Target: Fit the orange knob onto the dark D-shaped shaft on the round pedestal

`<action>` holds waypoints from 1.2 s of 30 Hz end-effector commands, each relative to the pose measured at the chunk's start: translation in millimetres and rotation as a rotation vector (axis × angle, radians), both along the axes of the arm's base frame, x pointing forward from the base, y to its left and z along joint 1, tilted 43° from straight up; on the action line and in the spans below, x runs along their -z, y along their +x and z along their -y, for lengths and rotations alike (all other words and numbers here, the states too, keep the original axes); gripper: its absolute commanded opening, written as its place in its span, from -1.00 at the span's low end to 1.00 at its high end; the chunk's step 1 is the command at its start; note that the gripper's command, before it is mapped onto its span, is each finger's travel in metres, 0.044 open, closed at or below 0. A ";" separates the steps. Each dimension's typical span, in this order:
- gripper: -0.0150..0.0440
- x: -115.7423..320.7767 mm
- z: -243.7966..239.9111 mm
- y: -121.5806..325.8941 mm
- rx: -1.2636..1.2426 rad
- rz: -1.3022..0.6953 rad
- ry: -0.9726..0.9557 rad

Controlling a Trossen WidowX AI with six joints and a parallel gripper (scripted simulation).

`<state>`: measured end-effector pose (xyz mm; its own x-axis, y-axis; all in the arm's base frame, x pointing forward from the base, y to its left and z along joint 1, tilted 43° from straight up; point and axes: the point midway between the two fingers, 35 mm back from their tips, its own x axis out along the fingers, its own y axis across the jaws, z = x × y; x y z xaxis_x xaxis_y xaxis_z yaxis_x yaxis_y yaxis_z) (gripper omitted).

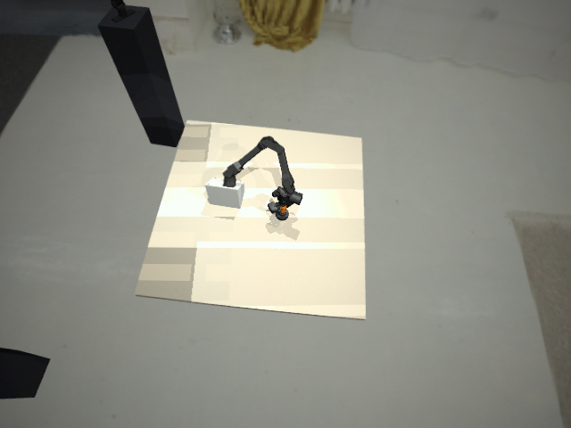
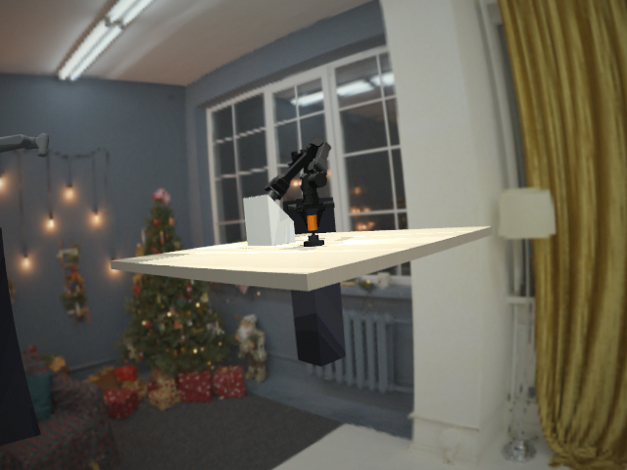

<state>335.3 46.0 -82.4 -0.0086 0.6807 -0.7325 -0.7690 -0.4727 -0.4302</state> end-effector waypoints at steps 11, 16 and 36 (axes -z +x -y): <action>-0.49 2.3 -2.8 -2.9 -0.019 0.018 0.000; -0.49 2.1 -2.7 -2.2 -0.019 0.018 0.000; -0.49 -1.3 0.5 0.9 -0.059 0.055 0.000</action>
<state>334.4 47.4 -82.6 -0.0122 0.6807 -0.7324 -0.7445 -0.4952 -0.4477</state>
